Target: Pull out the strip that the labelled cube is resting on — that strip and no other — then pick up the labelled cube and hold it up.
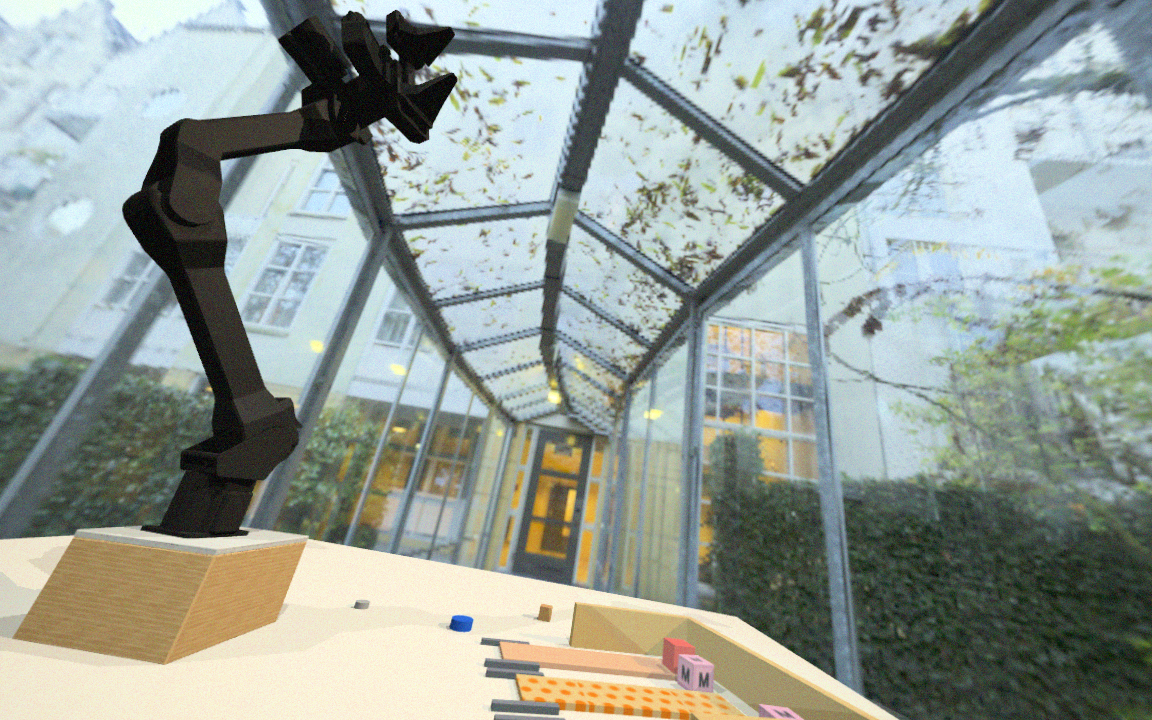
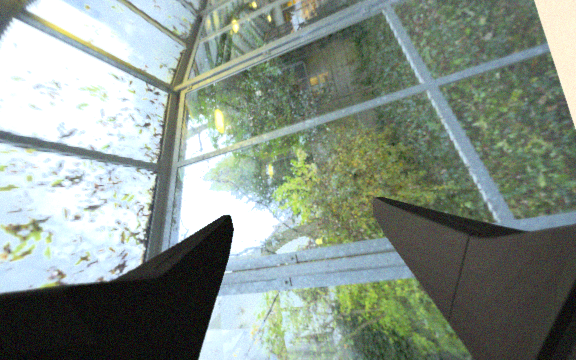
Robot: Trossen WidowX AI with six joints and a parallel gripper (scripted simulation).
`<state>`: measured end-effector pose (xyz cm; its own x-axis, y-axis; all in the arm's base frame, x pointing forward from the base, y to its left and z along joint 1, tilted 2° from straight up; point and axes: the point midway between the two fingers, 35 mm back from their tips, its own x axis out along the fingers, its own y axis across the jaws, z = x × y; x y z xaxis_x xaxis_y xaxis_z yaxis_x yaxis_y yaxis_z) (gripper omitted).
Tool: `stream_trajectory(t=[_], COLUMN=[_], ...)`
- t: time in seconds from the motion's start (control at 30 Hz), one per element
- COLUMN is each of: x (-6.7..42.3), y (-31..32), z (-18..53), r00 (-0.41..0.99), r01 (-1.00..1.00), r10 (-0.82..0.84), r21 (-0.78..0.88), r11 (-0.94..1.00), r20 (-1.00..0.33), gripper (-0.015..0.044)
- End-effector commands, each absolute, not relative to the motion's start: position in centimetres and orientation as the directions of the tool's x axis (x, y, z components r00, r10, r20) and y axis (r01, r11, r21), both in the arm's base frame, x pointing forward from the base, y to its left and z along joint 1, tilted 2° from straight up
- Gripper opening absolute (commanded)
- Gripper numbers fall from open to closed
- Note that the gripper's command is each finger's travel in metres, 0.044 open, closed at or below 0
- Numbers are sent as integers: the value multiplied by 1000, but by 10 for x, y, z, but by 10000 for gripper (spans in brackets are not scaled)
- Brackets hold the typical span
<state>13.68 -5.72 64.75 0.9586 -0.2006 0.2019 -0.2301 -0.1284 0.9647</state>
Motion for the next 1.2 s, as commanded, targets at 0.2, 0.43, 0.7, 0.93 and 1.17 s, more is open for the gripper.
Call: stream_trajectory(t=[0.2,0.43,0.7,0.93,1.17], x=[153,187,251,304,335], y=[4,61,122,143,134], z=[642,616,536,433,315], r00=[927,905,941,981,974], r01=[-286,-307,-224,-170,-174], r10=[-187,-127,25,131,186], r21=[937,830,566,304,101], r11=[203,465,793,937,979], r20=[324,406,337,144,-126], gripper=[400,400,400,400,400])
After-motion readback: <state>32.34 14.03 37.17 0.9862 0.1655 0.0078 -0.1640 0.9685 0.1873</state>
